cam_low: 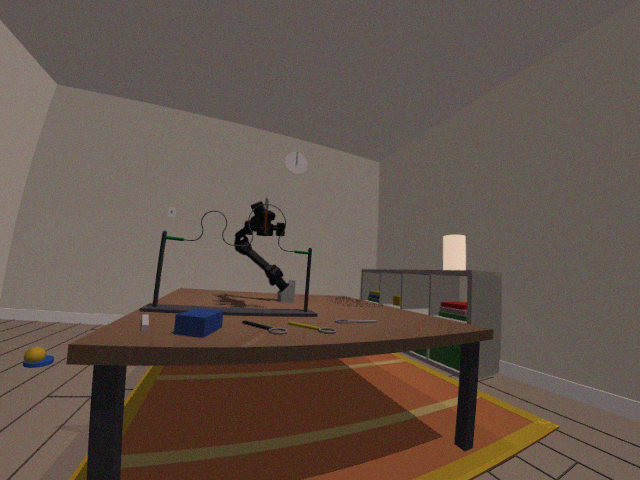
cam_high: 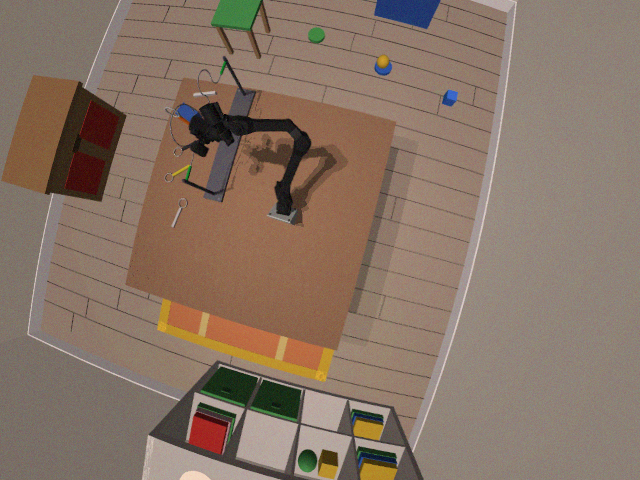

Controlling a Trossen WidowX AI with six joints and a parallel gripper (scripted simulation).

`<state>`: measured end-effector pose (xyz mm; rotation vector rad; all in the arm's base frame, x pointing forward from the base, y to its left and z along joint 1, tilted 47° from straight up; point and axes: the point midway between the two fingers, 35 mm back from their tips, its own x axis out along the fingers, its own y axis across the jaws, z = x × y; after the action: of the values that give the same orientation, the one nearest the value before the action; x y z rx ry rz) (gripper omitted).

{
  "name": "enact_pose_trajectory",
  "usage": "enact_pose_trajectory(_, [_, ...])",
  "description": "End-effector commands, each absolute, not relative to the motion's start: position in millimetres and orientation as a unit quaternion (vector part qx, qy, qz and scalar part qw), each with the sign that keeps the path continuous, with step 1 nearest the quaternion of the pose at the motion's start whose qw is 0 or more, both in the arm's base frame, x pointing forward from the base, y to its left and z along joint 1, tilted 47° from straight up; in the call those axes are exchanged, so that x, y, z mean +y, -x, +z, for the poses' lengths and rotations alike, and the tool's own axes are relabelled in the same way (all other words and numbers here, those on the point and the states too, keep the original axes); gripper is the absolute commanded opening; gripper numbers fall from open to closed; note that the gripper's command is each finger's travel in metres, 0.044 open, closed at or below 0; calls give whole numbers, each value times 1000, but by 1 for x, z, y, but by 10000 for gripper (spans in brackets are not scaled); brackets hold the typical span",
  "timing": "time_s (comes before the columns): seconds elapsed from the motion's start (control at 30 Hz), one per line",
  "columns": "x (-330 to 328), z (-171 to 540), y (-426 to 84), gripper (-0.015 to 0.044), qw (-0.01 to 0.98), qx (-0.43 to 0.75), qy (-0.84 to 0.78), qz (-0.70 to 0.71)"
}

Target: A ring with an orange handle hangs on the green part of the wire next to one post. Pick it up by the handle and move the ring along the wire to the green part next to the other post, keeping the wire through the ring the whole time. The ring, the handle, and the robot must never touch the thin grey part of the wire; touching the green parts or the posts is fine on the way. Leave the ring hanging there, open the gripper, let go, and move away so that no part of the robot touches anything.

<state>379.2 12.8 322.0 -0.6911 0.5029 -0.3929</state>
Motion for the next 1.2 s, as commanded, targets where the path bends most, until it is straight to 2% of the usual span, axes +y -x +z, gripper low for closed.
enact_pose_trajectory(0.0, [11, 321, -378, -150, 881, 242, 357, -194])
enact_pose_trajectory(1.17, [3, 334, -377, -150, 781, 214, 541, -226])
